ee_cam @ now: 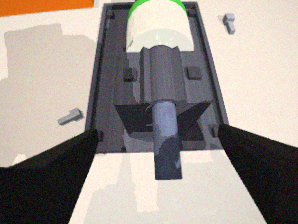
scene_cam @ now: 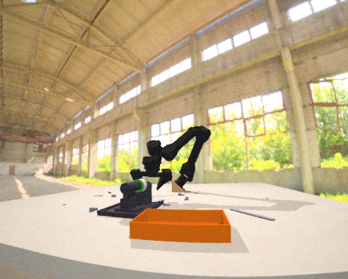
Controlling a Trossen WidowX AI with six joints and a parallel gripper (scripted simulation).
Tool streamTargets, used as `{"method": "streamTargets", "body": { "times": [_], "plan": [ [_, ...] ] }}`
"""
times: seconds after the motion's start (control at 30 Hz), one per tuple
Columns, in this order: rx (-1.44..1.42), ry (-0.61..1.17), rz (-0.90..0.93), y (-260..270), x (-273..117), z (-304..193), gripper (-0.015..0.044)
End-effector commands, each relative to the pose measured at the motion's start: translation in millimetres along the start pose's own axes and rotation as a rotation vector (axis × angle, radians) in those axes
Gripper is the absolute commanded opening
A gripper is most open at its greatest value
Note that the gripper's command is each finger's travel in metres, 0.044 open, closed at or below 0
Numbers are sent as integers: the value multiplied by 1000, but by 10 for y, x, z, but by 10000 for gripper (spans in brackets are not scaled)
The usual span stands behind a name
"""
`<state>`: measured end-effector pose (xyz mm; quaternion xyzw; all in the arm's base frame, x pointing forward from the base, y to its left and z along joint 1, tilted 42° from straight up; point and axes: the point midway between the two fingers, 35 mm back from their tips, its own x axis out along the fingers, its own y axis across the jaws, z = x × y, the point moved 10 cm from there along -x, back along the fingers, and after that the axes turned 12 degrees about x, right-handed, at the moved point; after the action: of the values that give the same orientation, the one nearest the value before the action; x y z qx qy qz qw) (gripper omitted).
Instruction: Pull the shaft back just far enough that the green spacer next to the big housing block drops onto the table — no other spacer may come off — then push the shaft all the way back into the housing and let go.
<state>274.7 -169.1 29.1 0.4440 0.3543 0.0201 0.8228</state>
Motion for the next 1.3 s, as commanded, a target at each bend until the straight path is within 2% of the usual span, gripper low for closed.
{"method": "streamTargets", "body": {
  "times": [0.0, 0.5, 1.03, 1.27],
  "plan": [
    [5, -3, -5, -2, 6, 5, 440],
    [5, -3, -5, -22, 8, 13, 440],
    [3, -1, -1, -12, 6, 4, 20],
    [4, -2, -3, -11, 2, -1, 0]
  ]
}}
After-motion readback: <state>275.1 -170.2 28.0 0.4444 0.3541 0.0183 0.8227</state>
